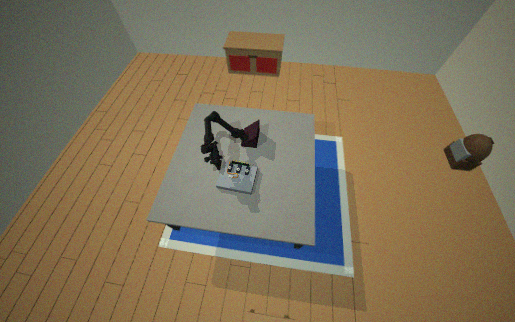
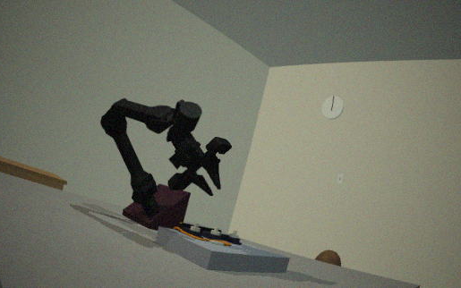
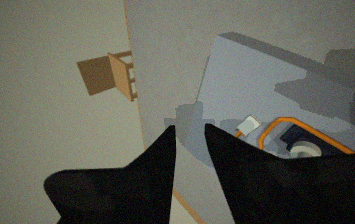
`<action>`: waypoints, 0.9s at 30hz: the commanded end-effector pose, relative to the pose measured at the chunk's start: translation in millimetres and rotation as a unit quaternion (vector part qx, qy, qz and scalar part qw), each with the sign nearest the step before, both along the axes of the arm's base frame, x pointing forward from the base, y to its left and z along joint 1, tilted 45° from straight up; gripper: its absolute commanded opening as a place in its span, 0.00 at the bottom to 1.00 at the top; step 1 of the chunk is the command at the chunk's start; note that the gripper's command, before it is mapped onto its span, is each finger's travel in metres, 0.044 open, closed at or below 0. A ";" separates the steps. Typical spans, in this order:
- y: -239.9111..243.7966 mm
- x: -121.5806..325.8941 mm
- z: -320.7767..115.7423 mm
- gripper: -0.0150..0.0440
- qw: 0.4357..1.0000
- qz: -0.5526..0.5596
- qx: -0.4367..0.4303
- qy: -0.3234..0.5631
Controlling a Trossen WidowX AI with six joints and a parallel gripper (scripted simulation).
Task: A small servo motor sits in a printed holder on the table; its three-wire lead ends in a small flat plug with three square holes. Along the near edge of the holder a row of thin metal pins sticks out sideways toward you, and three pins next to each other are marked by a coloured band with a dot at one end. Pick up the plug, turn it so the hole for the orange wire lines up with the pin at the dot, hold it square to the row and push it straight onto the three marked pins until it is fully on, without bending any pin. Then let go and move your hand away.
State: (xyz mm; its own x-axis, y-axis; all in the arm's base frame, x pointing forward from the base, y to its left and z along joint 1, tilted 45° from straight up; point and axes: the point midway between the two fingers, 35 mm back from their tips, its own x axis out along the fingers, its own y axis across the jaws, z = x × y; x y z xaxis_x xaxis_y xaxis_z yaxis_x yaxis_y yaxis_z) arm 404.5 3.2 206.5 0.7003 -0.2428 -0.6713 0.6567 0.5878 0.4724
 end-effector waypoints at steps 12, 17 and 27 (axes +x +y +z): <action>1.5 9.1 -63.7 0.45 0.967 -0.225 0.031 0.117; 2.4 8.8 -82.6 0.45 0.943 -0.302 0.015 0.137; 4.9 6.8 -114.0 0.45 0.890 -0.433 -0.049 0.134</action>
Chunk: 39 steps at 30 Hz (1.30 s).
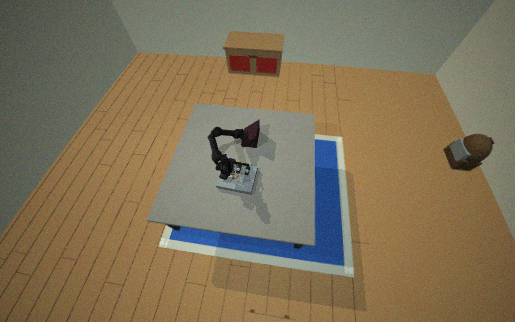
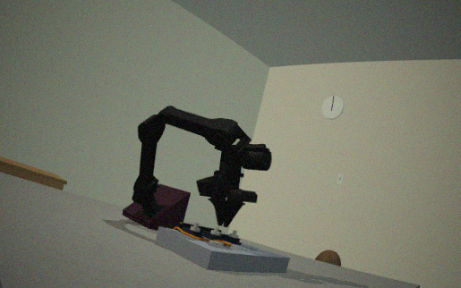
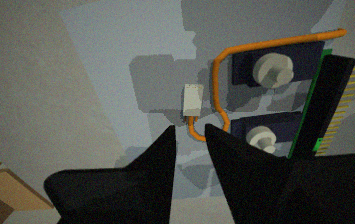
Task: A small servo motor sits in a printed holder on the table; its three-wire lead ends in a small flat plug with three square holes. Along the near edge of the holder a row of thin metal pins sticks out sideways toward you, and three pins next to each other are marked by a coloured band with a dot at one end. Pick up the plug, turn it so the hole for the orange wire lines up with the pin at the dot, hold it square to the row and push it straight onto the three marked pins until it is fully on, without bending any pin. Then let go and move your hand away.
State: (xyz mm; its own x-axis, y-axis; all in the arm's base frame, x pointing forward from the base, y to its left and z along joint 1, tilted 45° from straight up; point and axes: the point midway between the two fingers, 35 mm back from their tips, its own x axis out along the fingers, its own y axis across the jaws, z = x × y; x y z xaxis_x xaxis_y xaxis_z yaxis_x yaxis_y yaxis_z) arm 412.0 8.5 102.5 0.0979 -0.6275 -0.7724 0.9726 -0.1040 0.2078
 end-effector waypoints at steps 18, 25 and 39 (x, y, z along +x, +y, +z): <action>-17.5 -0.4 -31.5 0.45 0.998 -0.053 -0.047 0.007; -22.0 -0.2 -36.0 0.45 0.997 -0.053 -0.047 0.007; -28.1 -0.1 -42.1 0.27 0.997 -0.053 -0.047 0.007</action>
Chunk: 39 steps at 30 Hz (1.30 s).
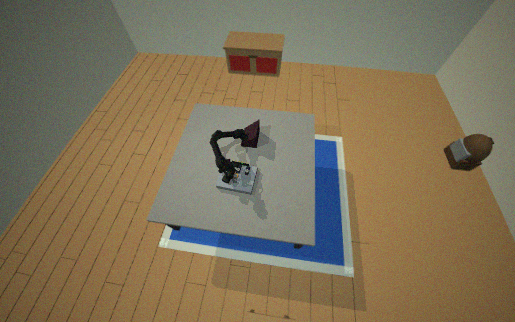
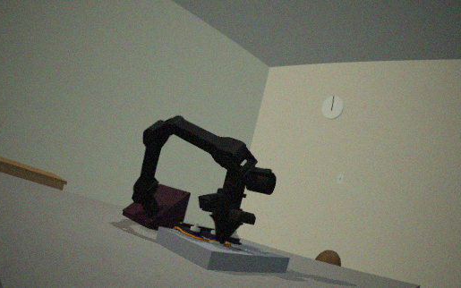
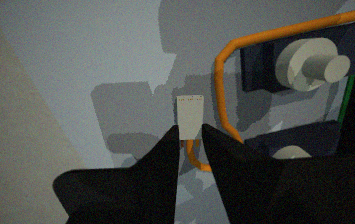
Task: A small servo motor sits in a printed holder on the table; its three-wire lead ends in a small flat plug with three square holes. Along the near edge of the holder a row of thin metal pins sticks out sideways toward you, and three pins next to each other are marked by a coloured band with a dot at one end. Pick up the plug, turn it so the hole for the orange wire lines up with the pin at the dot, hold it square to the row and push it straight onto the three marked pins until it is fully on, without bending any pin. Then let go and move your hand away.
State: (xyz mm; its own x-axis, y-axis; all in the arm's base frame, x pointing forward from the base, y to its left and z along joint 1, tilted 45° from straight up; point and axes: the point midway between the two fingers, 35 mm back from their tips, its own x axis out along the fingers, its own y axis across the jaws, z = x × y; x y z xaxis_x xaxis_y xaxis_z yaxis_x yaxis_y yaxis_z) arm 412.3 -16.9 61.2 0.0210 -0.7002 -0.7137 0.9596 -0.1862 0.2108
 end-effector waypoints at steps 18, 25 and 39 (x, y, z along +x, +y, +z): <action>34.0 -0.7 35.5 0.25 1.000 -0.001 -0.001 0.002; 43.2 -6.6 38.6 0.25 1.000 0.019 0.000 0.021; 74.9 -54.1 23.5 0.25 0.967 0.182 0.003 0.177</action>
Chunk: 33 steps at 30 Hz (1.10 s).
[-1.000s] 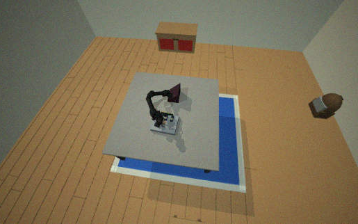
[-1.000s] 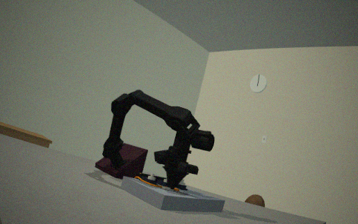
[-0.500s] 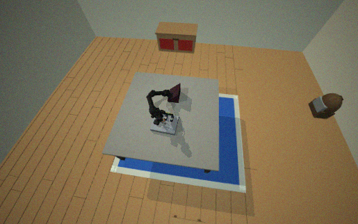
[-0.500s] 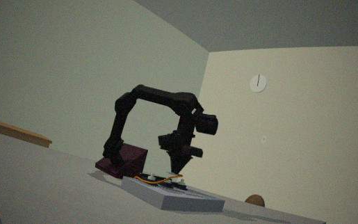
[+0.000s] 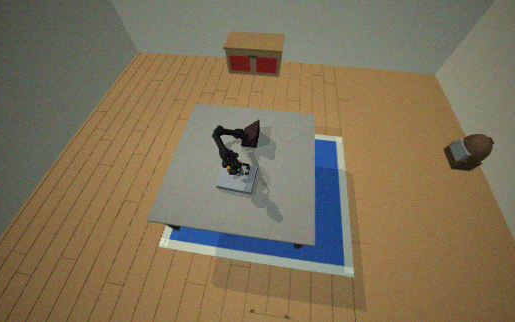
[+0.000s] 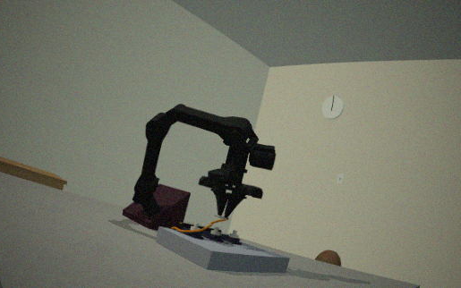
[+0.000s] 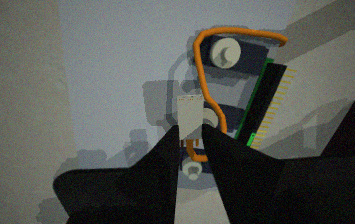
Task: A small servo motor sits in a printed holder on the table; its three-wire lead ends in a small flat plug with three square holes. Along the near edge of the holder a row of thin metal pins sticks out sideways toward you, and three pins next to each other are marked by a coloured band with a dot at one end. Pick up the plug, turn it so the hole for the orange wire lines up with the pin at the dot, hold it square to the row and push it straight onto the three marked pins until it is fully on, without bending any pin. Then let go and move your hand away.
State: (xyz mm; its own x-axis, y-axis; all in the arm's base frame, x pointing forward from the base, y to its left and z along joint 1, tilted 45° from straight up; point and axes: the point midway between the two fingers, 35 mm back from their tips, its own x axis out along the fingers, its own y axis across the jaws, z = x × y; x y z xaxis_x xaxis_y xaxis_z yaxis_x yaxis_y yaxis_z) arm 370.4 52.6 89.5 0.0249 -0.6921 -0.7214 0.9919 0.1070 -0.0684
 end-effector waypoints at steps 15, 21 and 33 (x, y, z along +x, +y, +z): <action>25.2 -71.8 -21.1 0.25 0.955 0.211 0.000 0.206; 28.4 -97.0 -27.5 0.25 0.922 0.277 -0.003 0.271; 26.5 -148.2 -39.7 0.25 0.829 0.399 -0.010 0.392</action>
State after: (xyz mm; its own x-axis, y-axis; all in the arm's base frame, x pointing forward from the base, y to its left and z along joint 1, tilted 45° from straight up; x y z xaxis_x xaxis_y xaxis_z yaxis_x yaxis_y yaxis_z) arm 239.1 80.2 55.2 0.0265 -0.6963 -0.7173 0.3563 0.6770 -0.6440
